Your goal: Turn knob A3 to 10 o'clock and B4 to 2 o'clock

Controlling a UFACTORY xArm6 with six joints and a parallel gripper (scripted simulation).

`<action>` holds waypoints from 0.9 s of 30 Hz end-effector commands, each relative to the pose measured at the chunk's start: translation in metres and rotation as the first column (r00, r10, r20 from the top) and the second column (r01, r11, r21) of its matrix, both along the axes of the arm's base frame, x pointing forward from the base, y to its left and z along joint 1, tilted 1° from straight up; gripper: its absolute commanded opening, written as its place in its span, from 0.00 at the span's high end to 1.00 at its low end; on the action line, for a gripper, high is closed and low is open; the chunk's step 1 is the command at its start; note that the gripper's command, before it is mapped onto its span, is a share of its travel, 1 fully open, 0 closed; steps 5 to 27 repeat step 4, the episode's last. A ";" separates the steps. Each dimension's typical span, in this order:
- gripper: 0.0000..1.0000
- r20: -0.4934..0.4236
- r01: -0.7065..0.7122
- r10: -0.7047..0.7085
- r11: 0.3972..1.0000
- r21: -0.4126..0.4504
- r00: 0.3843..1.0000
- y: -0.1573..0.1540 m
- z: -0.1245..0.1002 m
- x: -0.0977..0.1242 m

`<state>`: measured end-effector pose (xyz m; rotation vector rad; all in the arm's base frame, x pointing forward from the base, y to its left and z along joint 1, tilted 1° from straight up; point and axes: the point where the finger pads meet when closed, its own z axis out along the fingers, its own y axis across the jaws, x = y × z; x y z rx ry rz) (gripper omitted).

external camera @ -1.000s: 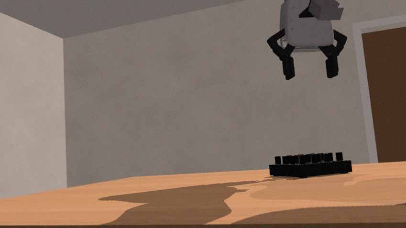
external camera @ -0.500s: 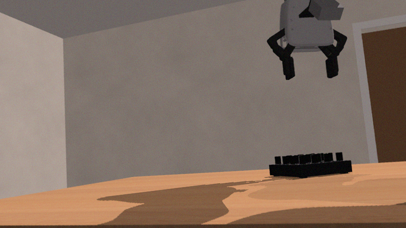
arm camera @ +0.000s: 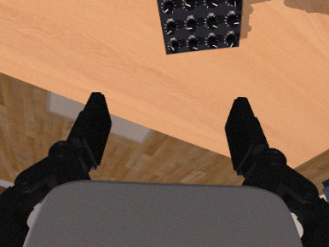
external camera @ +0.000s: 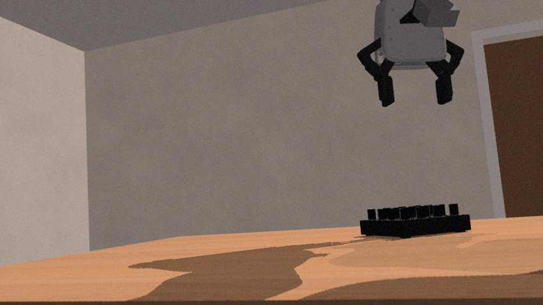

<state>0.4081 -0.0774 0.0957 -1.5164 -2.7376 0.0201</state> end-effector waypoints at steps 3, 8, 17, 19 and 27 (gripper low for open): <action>0.00 0.004 0.000 0.000 1.000 -0.001 1.000 0.000 0.001 0.001; 0.00 0.004 0.000 0.000 1.000 -0.001 1.000 0.000 0.001 0.001; 0.00 0.004 0.000 0.000 1.000 -0.001 1.000 0.000 0.001 0.001; 0.00 0.004 0.000 0.000 1.000 -0.001 1.000 0.000 0.001 0.001; 0.00 0.004 0.000 0.000 1.000 -0.001 1.000 0.000 0.001 0.001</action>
